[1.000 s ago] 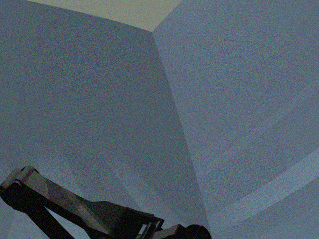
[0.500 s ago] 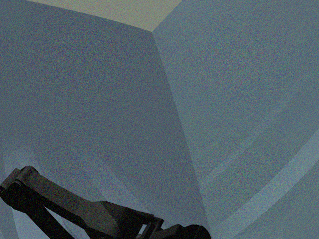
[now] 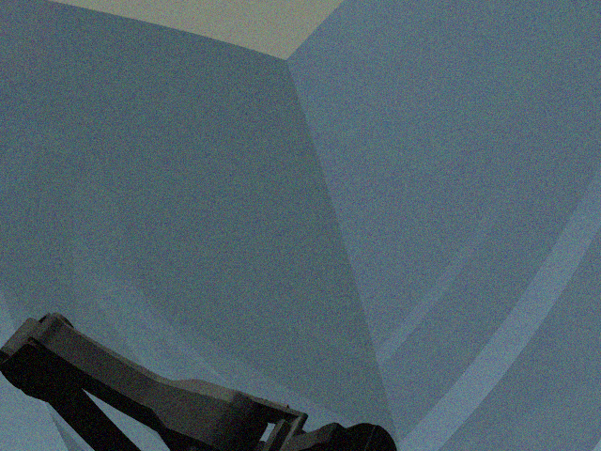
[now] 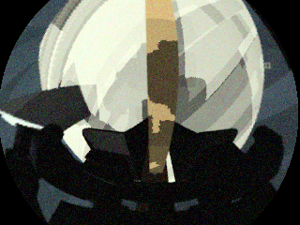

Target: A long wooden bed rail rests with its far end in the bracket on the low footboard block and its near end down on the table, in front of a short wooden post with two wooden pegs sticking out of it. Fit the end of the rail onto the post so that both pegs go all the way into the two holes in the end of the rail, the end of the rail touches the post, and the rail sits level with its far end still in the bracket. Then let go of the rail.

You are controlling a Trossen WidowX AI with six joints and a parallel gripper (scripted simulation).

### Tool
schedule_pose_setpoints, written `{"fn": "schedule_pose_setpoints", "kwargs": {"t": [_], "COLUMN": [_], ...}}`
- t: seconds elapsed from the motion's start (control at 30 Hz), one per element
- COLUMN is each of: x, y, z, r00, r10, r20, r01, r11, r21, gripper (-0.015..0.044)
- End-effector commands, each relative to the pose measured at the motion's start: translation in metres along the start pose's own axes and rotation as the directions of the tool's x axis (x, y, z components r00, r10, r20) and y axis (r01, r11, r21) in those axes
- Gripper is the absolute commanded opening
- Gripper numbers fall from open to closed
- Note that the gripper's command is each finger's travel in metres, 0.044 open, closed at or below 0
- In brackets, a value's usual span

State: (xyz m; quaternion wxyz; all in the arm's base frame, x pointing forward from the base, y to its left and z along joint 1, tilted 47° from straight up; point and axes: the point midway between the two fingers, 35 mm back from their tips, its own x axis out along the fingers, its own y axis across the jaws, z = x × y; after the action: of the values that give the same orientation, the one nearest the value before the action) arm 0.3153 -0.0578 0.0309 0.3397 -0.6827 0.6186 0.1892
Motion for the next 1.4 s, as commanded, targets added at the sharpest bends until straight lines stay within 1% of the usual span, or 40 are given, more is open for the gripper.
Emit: {"fn": "schedule_pose_setpoints", "kwargs": {"t": [0.0,1.37], "x": [0.0,0.0001], "y": [0.0003,0.0006], "z": [0.0007,-0.0045], "r00": [1.0,1.0], "r10": [-0.004,-0.004], "r20": [0.001,0.001], "r01": [0.004,0.004], "r11": [1.0,1.0], "r21": [0.001,0.001], "gripper": [0.0,0.0]}}
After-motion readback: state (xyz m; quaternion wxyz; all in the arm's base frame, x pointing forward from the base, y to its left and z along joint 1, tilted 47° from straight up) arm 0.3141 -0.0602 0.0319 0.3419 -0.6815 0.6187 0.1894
